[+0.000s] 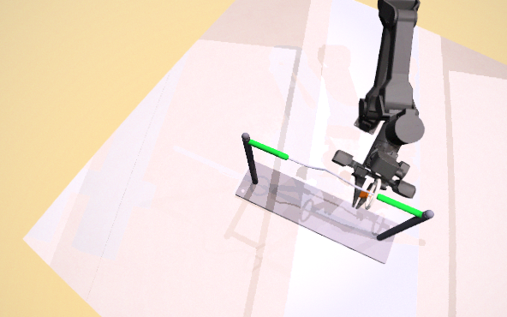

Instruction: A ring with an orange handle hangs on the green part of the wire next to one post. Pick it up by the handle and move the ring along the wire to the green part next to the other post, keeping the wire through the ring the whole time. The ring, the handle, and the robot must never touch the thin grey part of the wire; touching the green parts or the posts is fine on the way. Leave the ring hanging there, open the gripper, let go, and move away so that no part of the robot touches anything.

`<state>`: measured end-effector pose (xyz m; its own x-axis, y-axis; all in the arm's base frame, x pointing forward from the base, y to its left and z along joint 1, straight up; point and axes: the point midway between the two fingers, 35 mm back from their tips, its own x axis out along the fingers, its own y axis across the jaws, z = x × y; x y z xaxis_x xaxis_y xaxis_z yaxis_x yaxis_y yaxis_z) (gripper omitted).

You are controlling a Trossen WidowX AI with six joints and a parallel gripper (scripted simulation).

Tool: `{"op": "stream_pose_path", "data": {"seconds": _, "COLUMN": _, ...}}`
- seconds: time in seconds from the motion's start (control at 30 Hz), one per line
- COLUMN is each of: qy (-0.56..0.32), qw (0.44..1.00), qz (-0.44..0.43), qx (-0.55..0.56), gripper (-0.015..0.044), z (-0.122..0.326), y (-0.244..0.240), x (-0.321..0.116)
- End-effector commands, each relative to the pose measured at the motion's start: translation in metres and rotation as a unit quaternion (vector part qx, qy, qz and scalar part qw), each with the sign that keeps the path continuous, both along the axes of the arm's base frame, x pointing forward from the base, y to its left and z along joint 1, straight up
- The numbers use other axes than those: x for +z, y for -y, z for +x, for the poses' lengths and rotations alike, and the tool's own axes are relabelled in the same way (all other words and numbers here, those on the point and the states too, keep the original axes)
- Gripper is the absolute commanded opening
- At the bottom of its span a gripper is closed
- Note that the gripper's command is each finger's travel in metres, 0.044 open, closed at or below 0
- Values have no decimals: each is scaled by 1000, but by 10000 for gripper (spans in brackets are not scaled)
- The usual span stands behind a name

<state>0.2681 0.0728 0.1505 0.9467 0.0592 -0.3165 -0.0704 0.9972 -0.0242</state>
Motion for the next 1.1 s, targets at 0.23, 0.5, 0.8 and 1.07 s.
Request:
{"op": "stream_pose_path", "data": {"seconds": 0.23, "qy": 0, "qw": 1000, "qz": 6, "qx": -6, "gripper": -150, "z": -1, "y": -12, "x": 0}}
{"op": "stream_pose_path", "data": {"seconds": 0.5, "qy": 1, "qw": 1000, "qz": 6, "qx": -8, "gripper": -150, "z": -2, "y": -20, "x": 0}}
{"op": "stream_pose_path", "data": {"seconds": 0.8, "qy": 2, "qw": 1000, "qz": 6, "qx": -10, "gripper": -150, "z": -3, "y": -28, "x": -1}}
{"op": "stream_pose_path", "data": {"seconds": 1.07, "qy": 2, "qw": 1000, "qz": 6, "qx": -10, "gripper": -150, "z": -3, "y": -29, "x": -12}}
